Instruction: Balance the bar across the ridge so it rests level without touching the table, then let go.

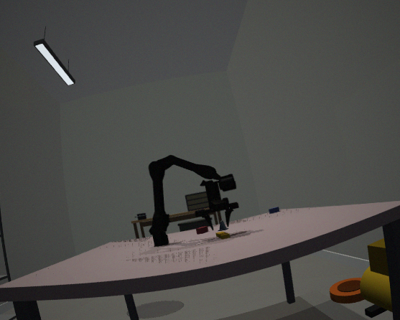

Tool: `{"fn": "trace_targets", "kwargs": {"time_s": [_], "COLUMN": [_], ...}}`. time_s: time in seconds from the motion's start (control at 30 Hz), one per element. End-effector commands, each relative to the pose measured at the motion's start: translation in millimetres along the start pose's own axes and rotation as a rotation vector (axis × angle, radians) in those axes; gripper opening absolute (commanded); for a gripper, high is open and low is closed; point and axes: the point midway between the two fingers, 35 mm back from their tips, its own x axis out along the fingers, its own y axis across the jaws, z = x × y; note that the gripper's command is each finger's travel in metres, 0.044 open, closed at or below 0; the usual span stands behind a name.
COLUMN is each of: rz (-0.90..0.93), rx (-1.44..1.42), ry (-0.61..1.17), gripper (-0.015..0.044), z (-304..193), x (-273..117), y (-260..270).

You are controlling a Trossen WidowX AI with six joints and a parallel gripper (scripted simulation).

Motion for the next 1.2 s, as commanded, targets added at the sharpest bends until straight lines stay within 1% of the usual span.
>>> {"fn": "trace_targets", "kwargs": {"time_s": [0.0, 0.57, 1.17], "rz": [-0.008, -0.008, -0.008], "rx": [-0.004, -0.004, -0.004], "ry": [0.009, 0.009, 0.009], "gripper": [0.0315, 0.0315, 0.0315], "z": [-2, -2, -2], "x": [5, 30, 30], "y": [-2, -2, -2]}}
